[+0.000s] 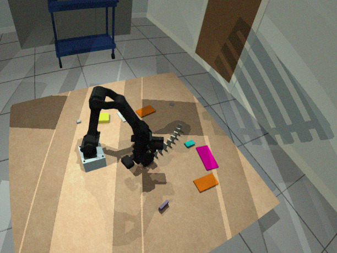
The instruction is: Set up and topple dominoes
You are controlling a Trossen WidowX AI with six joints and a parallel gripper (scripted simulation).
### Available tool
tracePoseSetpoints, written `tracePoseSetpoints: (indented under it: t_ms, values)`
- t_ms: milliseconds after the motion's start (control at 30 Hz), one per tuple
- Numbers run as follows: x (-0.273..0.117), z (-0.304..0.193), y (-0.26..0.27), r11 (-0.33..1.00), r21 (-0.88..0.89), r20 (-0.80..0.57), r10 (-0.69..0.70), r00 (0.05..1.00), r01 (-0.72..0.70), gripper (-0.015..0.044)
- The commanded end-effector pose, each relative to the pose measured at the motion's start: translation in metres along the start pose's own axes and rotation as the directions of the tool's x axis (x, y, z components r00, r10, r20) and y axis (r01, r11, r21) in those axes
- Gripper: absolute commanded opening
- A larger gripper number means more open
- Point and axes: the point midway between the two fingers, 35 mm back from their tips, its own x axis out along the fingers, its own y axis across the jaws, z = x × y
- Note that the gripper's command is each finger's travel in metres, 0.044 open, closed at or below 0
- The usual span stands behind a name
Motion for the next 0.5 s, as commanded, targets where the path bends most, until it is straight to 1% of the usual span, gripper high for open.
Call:
tracePoseSetpoints:
  t_ms: [0, 467]
  values:
    - [0.001, 0.003, 0.004, 1.000, 0.002, 0.018, 0.016, 1.000, -0.017, 0.0000]
    - [0.000, 0.005, 0.026, 1.000, 0.002, 0.018, 0.019, 1.000, -0.019, 0.0000]
